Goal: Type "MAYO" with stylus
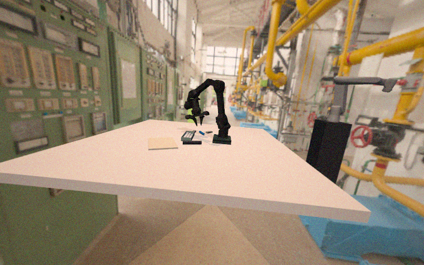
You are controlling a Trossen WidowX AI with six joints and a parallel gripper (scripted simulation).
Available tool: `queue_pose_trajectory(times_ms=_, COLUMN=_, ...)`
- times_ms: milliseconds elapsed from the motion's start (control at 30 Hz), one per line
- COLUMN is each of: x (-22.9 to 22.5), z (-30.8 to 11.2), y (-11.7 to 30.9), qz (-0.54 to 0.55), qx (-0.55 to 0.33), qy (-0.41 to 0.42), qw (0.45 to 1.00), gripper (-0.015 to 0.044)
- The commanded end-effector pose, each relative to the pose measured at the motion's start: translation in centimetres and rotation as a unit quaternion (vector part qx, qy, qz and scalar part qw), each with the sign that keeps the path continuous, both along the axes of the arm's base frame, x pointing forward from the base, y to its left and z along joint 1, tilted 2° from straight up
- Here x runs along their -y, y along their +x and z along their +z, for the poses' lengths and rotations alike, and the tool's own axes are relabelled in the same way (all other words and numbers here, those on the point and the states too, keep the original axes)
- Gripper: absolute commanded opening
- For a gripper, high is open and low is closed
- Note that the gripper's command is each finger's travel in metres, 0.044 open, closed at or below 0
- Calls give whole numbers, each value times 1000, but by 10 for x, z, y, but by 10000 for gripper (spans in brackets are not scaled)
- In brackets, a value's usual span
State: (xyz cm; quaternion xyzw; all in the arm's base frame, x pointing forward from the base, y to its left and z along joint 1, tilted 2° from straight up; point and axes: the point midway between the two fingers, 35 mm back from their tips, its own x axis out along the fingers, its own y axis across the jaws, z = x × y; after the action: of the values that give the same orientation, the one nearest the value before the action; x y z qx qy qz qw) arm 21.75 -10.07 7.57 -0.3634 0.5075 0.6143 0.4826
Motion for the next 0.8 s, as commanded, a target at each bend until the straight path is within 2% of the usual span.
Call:
queue_pose_trajectory(times_ms=0, x=46, z=-12, y=-23, qz=249, qx=81, qy=174, qw=949, gripper=150)
queue_pose_trajectory(times_ms=767, x=46, z=-17, y=-23, qz=262, qx=88, qy=182, qw=944, gripper=150)
